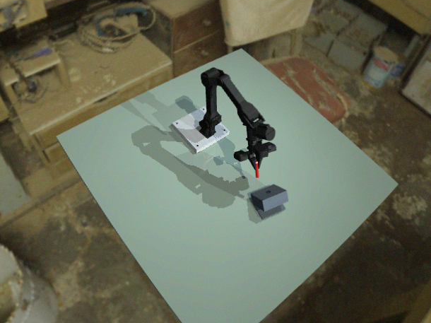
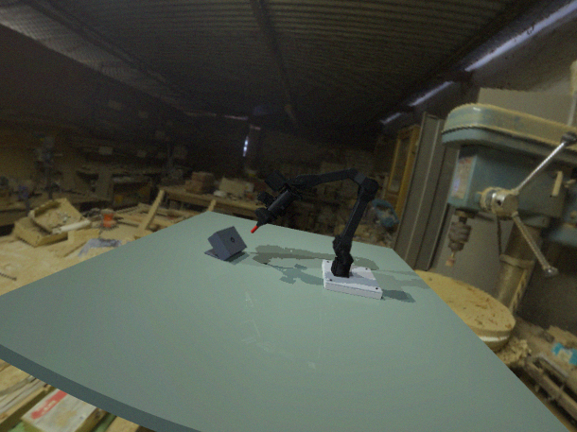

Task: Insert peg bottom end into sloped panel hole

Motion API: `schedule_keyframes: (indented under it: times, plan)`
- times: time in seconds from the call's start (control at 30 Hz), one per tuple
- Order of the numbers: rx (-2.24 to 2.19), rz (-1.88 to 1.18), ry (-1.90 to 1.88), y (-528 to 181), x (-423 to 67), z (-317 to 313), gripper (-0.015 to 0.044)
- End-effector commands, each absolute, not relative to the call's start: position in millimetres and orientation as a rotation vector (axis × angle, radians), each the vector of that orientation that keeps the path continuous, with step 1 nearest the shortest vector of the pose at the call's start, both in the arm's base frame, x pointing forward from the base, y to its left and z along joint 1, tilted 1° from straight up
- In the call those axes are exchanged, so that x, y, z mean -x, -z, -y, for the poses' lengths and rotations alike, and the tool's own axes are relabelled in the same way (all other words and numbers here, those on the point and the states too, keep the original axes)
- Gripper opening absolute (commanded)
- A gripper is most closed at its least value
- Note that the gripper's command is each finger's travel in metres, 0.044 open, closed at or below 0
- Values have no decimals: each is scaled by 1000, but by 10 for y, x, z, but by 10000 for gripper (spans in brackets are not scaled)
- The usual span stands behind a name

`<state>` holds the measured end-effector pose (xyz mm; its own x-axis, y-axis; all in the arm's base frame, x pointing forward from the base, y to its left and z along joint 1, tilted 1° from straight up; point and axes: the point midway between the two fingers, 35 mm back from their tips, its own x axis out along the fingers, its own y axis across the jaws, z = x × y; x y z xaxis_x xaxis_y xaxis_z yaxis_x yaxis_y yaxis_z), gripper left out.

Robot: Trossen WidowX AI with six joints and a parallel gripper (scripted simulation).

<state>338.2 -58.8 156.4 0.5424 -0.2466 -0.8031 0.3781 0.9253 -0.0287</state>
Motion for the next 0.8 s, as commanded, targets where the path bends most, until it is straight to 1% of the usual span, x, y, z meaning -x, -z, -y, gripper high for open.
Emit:
schedule_keyframes:
  times: [0.0, 0.77]
  plan:
    - [-157, -903, 372, -1576, -3400, 544, 0]
    - [-159, -835, 353, -1486, -3633, 465, 0]
